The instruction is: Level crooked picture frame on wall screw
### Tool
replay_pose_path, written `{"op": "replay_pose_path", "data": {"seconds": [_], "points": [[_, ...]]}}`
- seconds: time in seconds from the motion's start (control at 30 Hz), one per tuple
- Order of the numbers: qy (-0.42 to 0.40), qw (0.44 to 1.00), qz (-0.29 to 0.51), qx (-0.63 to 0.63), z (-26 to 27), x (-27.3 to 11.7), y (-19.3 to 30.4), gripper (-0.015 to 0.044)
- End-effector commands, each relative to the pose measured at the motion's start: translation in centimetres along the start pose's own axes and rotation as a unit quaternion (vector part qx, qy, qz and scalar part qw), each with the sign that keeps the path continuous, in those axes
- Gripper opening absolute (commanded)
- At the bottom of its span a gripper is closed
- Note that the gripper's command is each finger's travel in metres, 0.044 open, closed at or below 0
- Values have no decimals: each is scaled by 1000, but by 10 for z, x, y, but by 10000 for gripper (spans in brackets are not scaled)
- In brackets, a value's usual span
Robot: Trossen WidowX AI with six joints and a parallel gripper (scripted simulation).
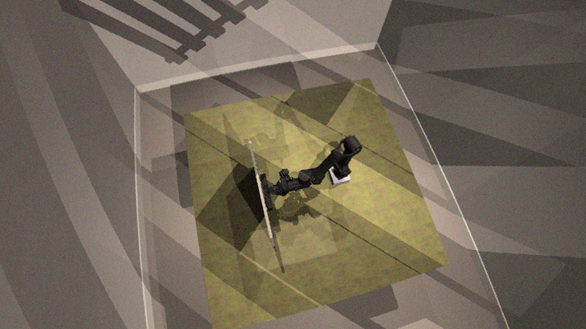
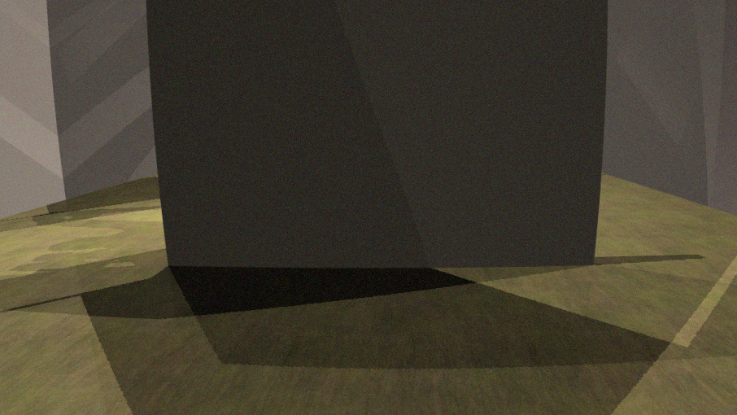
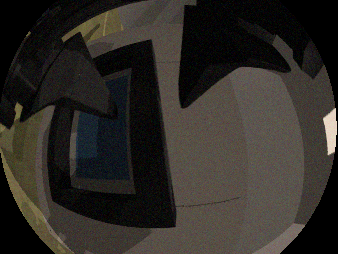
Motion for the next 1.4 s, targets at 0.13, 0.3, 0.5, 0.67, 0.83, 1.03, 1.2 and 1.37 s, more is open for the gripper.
{"op": "replay_pose_path", "data": {"seconds": [0.13, 0.3, 0.5, 0.67, 0.83, 1.03, 1.2, 1.37], "points": [[-1, 1000, 1, 1, 1, 0, 0, 103], [-1, 1000, 1, 1, 1, 0, 0, 50], [-1, 1000, 1, 1, 1, 0, 0, 0], [-1, 1000, 1, 1, 1, 0, 0, 0], [-1, 1000, 1, 1, 2, 0, 0, 0], [-1, 1000, 1, 1, 4, 0, 0, 0], [-1, 1000, 1, 1, 5, 0, 0, 0], [-1, 1000, 1, 1, 7, 0, 0, 0]]}}
Point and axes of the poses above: the point midway between the two fingers, 35 mm back from their tips, its own x axis out along the fingers, its own z axis across the jaws, y = z × x, the point moved 6 cm from there along -x, back along the fingers, and after that the axes turned 3 degrees about x, right-handed, at the moved point
